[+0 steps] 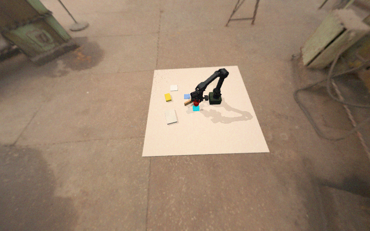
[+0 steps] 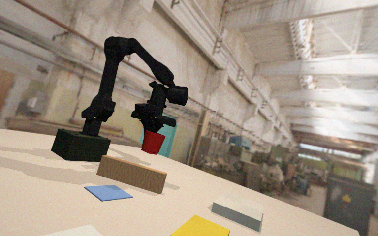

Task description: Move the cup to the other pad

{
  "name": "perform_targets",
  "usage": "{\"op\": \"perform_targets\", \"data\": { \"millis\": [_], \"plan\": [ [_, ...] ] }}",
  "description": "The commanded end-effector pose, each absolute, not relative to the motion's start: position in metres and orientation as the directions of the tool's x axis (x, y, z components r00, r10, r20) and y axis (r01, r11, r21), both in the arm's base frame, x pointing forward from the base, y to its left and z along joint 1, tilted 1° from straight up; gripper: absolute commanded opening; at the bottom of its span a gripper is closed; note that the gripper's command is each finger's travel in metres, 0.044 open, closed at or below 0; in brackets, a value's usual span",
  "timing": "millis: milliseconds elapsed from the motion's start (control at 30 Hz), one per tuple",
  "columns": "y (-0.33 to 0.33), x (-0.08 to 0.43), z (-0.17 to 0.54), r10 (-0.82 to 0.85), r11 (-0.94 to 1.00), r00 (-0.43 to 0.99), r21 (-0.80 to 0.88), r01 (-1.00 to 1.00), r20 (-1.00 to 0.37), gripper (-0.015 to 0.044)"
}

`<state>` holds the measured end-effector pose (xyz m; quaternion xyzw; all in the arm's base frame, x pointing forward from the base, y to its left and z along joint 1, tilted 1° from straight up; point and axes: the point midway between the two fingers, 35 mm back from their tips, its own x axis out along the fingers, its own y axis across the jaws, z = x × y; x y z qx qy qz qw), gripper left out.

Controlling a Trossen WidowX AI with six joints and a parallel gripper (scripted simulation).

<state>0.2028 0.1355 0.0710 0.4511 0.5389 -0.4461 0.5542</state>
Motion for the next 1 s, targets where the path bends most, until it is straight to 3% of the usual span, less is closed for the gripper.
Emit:
{"op": "perform_targets", "data": {
  "millis": [0,967],
  "plan": [
    [0.136,0.2,0.065,-0.008,0.191,0.013,0.012,0.982,-1.0,0.0],
    [0.137,0.202,0.02,-0.008,0.191,0.013,0.012,0.982,-1.0,0.0]
  ]
}}
